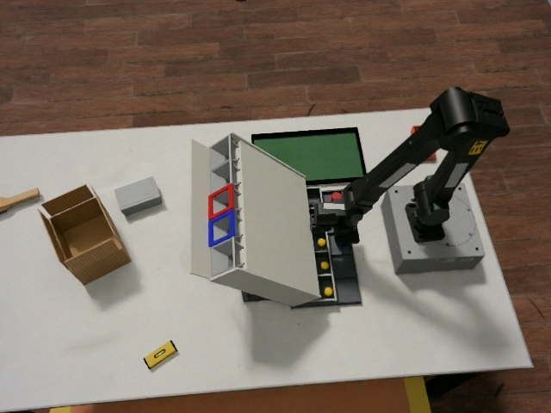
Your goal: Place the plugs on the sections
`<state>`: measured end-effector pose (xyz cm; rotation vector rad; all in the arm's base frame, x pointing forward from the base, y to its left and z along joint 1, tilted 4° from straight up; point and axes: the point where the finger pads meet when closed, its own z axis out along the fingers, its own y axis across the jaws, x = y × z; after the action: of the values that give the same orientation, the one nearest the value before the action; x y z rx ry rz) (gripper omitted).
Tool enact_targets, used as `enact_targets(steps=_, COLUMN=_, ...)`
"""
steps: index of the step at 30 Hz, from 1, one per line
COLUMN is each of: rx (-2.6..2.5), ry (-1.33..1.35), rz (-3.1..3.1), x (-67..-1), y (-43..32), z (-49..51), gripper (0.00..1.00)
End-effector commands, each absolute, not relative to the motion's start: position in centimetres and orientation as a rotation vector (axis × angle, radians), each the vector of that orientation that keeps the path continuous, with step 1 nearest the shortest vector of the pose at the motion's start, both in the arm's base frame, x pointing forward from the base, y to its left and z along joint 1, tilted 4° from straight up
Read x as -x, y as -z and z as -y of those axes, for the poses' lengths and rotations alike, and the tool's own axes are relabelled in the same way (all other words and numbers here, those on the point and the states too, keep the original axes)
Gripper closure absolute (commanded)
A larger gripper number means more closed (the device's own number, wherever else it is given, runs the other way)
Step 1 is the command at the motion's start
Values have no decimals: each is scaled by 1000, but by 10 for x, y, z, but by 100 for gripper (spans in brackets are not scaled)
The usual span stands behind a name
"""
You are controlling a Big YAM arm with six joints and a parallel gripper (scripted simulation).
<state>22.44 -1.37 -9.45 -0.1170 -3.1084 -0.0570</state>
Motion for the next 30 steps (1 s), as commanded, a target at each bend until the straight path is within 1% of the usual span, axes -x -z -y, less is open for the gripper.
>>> enact_targets(steps=1, rx=112, ry=60, rz=3104, x=-222, y=98, z=10, gripper=100)
enact_targets(steps=16, rx=114, ry=68, rz=3091, x=-222, y=99, z=9, gripper=100)
enact_targets(steps=17, rx=123, ry=60, rz=3111, x=-227, y=95, z=13, gripper=41)
enact_targets(steps=30, rx=123, ry=60, rz=3111, x=-227, y=95, z=13, gripper=41)
